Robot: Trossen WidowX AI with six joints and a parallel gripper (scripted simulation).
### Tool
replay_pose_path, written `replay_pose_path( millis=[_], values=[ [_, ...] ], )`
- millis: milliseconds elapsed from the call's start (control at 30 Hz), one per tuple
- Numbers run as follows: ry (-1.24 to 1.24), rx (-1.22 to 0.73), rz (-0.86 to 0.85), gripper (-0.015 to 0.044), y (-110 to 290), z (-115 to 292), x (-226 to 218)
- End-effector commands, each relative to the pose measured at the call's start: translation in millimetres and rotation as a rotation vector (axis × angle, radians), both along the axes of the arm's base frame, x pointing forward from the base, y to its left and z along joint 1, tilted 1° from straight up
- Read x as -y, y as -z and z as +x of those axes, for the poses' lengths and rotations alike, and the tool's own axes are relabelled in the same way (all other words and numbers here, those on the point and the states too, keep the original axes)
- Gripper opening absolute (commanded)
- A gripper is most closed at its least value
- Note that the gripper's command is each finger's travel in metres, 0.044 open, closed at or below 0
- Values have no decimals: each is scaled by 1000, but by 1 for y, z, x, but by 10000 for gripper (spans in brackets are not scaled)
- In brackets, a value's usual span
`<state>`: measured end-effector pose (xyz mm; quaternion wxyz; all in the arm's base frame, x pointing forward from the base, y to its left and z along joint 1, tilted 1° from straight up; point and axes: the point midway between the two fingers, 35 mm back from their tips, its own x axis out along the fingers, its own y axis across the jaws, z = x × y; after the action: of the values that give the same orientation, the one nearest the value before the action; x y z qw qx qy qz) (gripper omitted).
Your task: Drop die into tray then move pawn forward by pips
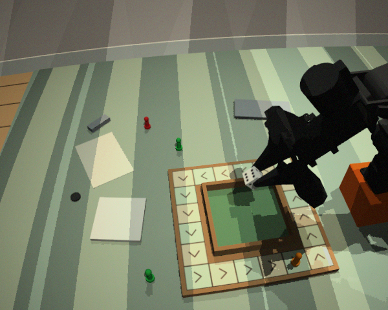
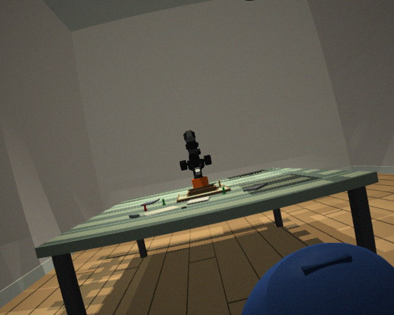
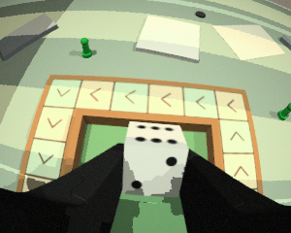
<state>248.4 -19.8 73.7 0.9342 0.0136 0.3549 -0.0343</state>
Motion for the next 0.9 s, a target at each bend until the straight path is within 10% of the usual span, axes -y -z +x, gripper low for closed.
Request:
replay_pose_path(
  millis=[0, 133, 700, 867],
  values=[
    [0, 0, 0, 0, 0, 0, 0],
    [0, 0, 0, 0, 0, 0, 0],
    [7, 7, 1, 440, -40, 0, 0],
    [7, -118, 10, 440, -34, 4, 0]
  ],
)
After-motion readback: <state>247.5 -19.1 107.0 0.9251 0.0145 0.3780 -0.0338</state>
